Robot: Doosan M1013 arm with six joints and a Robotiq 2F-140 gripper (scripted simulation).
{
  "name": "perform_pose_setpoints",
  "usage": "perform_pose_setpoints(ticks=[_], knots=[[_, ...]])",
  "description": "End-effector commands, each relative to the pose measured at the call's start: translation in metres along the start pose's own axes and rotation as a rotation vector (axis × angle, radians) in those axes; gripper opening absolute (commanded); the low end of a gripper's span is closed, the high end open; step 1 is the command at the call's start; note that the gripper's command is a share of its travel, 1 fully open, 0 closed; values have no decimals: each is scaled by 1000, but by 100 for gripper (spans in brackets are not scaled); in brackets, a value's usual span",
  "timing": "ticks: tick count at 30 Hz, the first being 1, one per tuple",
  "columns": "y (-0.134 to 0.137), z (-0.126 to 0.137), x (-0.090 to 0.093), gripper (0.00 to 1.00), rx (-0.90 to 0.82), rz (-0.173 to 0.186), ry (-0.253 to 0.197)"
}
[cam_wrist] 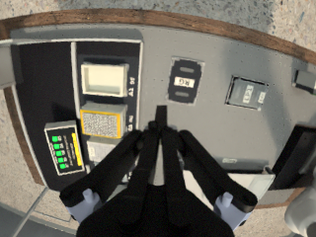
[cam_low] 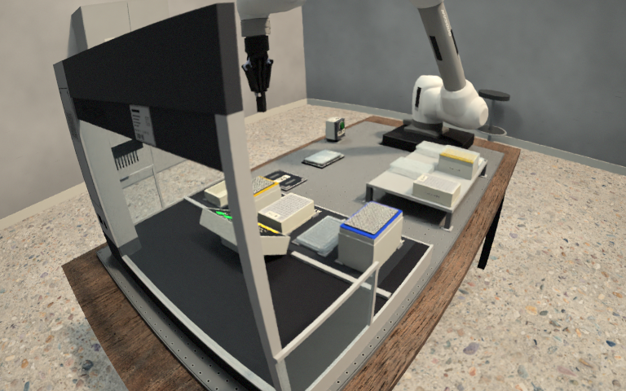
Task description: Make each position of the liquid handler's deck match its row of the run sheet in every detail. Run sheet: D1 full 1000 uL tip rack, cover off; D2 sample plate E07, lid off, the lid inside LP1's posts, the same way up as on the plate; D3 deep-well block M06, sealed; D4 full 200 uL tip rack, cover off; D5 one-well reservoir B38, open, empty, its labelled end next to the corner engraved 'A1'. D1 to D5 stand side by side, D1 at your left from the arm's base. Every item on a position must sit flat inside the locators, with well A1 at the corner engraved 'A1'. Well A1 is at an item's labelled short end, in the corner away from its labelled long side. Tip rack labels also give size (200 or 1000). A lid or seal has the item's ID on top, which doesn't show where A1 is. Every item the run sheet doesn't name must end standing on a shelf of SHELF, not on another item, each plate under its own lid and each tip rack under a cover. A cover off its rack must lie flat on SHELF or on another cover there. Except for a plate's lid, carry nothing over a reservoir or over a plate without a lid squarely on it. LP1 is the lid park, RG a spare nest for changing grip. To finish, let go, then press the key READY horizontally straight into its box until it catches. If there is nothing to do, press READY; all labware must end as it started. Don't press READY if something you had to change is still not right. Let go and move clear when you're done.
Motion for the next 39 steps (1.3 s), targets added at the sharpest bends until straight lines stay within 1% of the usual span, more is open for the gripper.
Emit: perform_pose_setpoints(ticks=[1,14,16,31,33,39], knots=[[9,3,-1,10,0,-2,1],[71,24,-1,10,0,-2,1],[71,24,-1,10,0,-2,1],[142,48,-1,10,0,-1,1],[142,48,-1,10,0,-1,1],[170,58,-1,10,0,-1,1]])
Point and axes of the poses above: the point where the finger pads meet when closed, its own x axis out along the fingers, its own y axis across the jaws, z = x × y, the point moved 10 cm from there along -x, back along the fingers, and after that the axes turned 12 degrees about -x, right-handed, at the moved point
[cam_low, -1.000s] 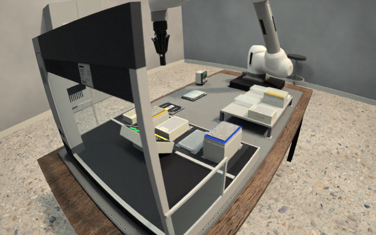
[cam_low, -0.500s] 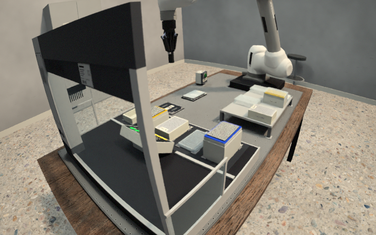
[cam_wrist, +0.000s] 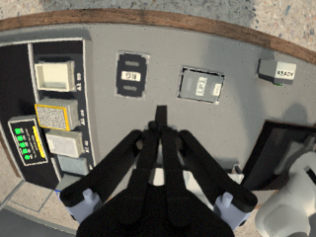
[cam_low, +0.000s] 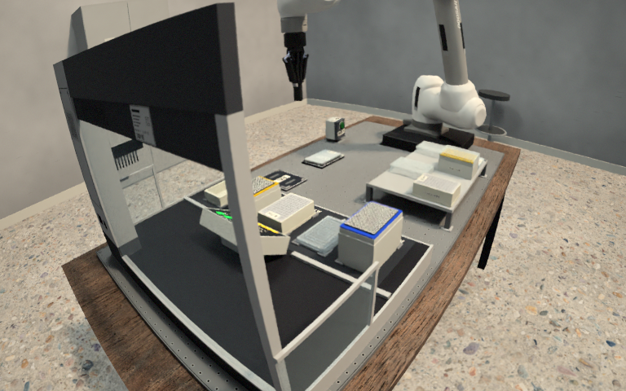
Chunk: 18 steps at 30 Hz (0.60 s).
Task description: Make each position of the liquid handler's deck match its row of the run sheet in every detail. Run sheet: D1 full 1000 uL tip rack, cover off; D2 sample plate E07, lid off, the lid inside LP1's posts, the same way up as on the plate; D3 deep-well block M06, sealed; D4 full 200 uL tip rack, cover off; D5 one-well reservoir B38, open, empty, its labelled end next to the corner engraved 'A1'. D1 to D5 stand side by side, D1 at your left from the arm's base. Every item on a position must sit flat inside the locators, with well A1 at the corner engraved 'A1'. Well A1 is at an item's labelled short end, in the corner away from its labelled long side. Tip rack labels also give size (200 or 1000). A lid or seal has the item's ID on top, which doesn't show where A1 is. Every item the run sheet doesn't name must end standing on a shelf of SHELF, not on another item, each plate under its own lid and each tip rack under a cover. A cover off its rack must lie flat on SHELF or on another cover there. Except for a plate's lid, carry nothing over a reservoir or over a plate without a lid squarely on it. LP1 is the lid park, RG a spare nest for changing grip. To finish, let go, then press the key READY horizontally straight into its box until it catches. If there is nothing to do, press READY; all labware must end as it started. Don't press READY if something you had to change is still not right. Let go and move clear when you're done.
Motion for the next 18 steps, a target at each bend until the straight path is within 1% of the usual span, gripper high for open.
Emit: perform_pose_setpoints(ticks=[1,9,11,18], knots=[[12,4,-1,10,0,-2,1],[50,17,-1,10,0,-1,1],[50,17,-1,10,0,-1,1],[83,28,-1,10,0,-1,1]])
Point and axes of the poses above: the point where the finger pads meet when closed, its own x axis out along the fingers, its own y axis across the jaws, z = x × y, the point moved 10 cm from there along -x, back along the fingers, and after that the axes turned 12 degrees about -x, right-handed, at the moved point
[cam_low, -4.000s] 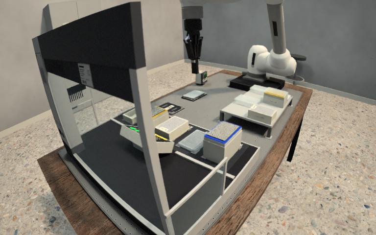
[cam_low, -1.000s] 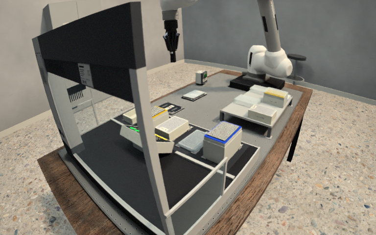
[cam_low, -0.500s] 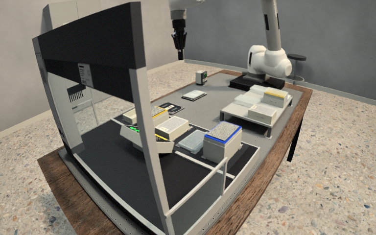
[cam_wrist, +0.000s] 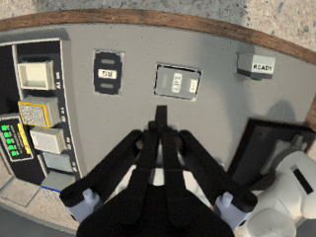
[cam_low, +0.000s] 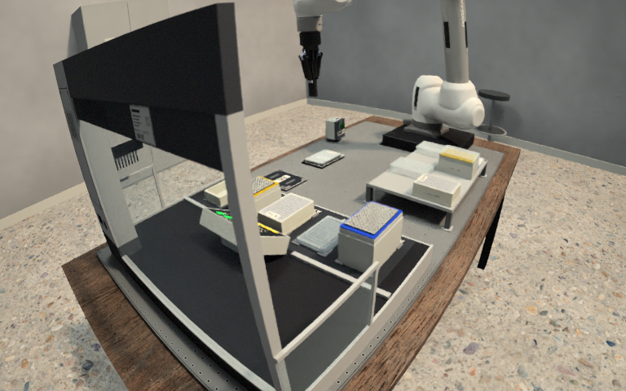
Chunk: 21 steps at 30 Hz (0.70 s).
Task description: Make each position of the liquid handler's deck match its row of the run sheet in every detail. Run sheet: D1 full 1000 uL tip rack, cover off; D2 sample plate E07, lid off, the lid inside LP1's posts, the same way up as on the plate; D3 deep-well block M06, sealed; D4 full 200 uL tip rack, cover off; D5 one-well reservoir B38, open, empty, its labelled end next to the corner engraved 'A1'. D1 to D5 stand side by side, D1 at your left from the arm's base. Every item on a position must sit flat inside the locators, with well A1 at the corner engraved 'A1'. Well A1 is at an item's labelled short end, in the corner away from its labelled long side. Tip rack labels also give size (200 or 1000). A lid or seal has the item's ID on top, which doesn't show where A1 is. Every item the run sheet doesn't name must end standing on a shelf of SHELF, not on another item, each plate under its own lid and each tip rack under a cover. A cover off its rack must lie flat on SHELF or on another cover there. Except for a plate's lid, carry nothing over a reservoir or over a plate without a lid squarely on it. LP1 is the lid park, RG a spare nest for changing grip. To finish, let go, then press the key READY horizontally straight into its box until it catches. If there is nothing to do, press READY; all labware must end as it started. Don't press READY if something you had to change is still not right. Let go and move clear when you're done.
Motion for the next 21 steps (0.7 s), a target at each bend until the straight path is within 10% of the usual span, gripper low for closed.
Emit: perform_pose_setpoints(ticks=[1,21], knots=[[12,4,-1,10,0,-1,1],[97,33,-1,10,0,-1,1]])
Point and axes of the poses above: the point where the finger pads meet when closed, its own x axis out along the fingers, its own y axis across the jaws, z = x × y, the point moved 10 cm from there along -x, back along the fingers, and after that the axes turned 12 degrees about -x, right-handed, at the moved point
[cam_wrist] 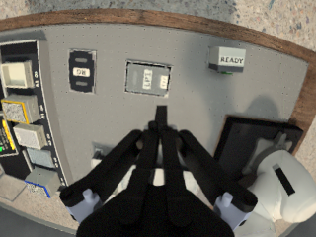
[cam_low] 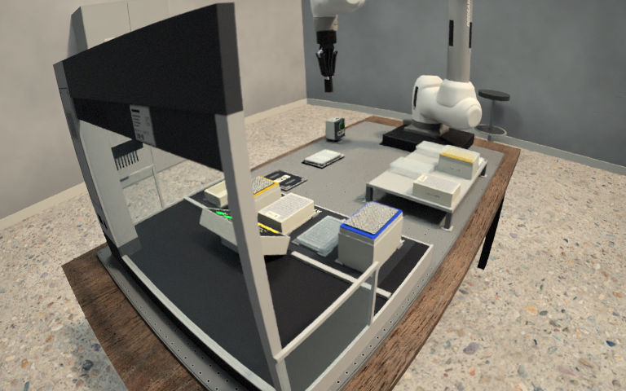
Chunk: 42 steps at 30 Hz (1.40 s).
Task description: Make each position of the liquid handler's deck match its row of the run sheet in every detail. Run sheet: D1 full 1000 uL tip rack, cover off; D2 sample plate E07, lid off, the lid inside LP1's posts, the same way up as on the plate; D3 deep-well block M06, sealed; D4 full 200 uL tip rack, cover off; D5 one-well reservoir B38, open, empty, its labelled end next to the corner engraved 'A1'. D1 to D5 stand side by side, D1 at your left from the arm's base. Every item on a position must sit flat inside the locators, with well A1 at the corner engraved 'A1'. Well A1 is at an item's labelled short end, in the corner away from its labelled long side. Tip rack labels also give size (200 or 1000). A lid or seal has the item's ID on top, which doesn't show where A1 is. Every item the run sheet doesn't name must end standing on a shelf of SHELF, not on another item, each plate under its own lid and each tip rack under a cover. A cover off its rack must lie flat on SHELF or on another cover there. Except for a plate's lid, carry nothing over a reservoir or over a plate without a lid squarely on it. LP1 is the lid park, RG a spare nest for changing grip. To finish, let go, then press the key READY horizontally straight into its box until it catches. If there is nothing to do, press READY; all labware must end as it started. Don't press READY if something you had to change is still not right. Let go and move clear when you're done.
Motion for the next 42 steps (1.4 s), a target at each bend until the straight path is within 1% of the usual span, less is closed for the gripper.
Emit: perform_pose_setpoints(ticks=[1,4,6,21,23,37,40,42], knots=[[12,4,-1,10,0,-1,0],[26,9,-1,10,0,-1,0],[26,9,-1,10,0,-1,0],[97,33,-1,10,0,-1,0],[97,33,-1,10,0,-1,0],[164,56,-1,10,0,-1,0],[166,56,-1,10,0,-1,0],[166,56,3,10,0,-1,0]])
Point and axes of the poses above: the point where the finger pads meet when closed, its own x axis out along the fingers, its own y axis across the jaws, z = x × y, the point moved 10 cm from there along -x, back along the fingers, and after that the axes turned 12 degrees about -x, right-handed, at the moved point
